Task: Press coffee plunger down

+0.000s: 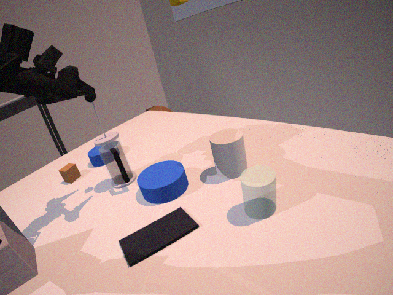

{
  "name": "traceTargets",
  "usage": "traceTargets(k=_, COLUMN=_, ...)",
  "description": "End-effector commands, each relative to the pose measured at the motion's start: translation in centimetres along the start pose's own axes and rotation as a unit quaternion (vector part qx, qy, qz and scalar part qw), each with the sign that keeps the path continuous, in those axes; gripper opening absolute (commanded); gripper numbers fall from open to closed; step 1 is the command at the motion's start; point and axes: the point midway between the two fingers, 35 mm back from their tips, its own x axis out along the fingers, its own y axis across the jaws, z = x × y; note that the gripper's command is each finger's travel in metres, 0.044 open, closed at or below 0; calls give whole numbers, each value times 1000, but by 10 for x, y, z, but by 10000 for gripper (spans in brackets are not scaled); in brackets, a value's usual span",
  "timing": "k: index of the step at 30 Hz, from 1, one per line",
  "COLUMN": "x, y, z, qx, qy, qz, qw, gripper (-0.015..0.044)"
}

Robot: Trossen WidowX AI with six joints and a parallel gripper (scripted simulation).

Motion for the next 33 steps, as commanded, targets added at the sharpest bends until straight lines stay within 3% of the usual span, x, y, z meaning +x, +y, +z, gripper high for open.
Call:
traceTargets(k=1, x=6, y=2, z=1, qx=-2, qy=-2, qz=3, qw=1000, gripper=440)
traceTargets(k=13, x=22, y=2, z=0, qx=-2, qy=-3, qz=2, qw=1000, gripper=440)
traceTargets(k=24, x=22, y=2, z=0, qx=-2, qy=-3, qz=2, qw=1000, gripper=151)
traceTargets(k=33, x=22, y=2, z=0, qx=-2, qy=-3, qz=2, qw=1000, gripper=122)
